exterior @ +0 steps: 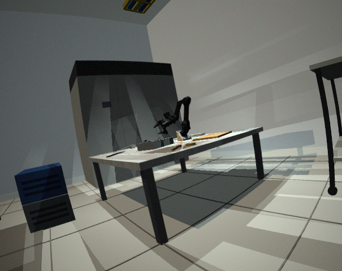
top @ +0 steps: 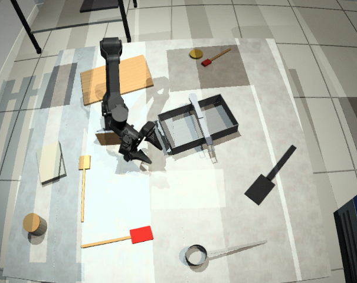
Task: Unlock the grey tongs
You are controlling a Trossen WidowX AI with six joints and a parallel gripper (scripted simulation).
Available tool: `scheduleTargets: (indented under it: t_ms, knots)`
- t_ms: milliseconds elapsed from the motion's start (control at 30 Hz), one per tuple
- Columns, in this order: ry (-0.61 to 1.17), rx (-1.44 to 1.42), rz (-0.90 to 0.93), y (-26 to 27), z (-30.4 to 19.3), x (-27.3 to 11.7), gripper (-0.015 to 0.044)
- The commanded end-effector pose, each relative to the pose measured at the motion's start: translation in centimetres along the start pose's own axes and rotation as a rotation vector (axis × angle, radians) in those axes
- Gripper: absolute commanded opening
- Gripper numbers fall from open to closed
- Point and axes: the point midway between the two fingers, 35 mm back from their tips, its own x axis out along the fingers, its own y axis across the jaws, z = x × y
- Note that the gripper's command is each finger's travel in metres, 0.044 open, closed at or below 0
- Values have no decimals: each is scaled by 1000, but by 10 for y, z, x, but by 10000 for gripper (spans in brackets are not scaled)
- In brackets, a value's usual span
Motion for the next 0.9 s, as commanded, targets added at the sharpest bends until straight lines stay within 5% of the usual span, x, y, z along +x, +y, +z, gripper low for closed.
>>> scheduleTargets:
  t_ms: [0,167,400,867]
  knots:
    - [9,-2,-3,1,-1,1,374]
    - [157,-41,-57,19,-23,22,260]
    - [511,-82,-227,64,-98,55,260]
    - [805,-92,-418,102,-196,55,260]
